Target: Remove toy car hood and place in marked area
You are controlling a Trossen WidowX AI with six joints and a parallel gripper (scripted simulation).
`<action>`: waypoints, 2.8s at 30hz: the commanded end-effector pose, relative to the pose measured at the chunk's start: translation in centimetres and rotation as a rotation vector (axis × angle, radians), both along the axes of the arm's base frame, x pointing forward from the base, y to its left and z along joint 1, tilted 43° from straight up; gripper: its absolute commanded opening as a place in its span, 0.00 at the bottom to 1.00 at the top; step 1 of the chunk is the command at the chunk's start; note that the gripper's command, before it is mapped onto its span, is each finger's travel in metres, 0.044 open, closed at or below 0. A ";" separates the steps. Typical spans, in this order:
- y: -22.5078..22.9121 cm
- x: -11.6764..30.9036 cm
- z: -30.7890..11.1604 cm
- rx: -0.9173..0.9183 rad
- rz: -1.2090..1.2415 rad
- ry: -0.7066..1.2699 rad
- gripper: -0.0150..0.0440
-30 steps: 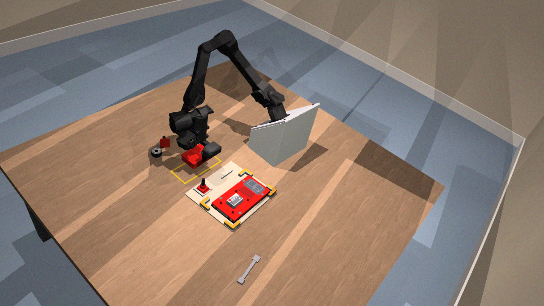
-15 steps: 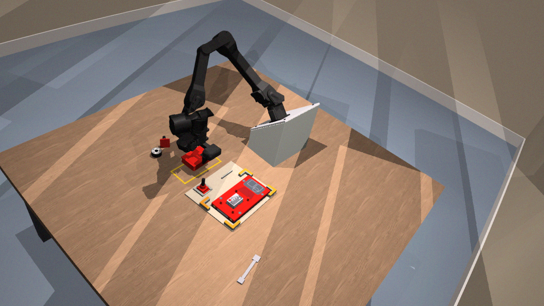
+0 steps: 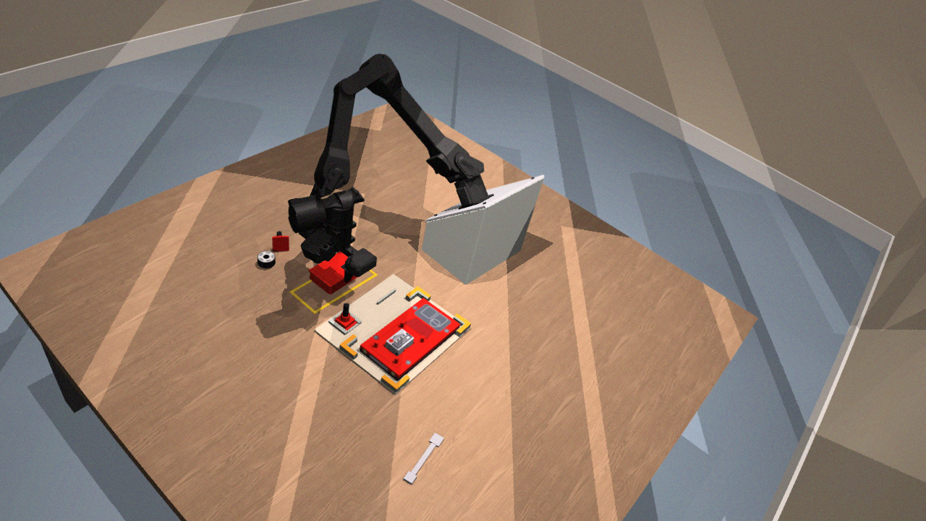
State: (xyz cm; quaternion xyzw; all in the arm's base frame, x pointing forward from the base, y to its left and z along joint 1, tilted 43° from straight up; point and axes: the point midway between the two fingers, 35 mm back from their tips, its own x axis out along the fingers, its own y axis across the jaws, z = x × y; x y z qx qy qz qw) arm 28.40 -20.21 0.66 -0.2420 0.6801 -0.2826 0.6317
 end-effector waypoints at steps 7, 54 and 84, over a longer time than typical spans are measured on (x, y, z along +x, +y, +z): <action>-0.2 0.0 -0.4 0.005 0.003 -0.001 0.25; -1.3 -0.2 -1.4 -0.001 0.000 0.000 0.88; 3.6 0.5 3.8 0.004 0.002 -0.003 1.00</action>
